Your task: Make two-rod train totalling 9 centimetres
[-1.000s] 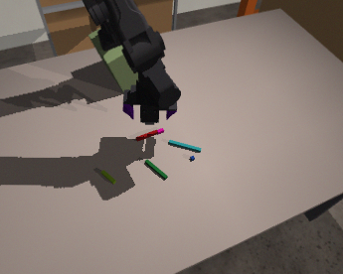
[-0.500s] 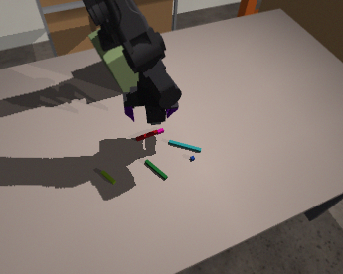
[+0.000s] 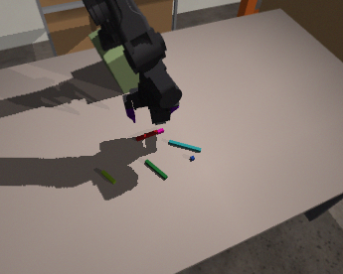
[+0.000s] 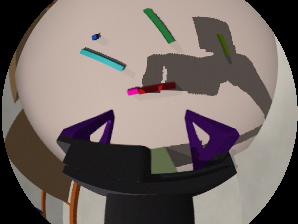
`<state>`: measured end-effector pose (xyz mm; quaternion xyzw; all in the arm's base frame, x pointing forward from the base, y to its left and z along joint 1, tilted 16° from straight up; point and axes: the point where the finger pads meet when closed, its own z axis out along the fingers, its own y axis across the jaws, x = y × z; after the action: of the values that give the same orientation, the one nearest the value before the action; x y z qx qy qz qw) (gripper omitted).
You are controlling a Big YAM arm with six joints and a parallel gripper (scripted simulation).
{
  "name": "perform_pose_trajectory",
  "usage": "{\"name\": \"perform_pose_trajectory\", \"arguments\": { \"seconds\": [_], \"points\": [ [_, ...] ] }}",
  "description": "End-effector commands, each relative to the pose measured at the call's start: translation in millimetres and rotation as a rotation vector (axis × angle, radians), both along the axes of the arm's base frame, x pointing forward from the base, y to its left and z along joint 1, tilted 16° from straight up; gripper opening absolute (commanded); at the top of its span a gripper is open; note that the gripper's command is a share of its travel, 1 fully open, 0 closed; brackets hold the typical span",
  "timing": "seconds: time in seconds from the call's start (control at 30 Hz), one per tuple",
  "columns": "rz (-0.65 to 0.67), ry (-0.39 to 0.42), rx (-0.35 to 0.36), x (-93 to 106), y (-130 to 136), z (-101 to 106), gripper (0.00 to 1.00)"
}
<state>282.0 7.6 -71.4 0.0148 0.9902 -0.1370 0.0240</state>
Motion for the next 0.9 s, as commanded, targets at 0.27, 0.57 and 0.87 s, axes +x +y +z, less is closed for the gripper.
{"name": "perform_pose_trajectory", "arguments": {
  "seconds": [0.27,0.57,0.87],
  "points": [
    [0.065,-0.065,0.012,34.0,9.6,13.1,1.0],
    [0.156,-0.033,0.004,32.7,10.9,10.1,1.0],
    [0.248,0.004,-0.004,30.5,12.5,5.8,1.0]
  ]
}}
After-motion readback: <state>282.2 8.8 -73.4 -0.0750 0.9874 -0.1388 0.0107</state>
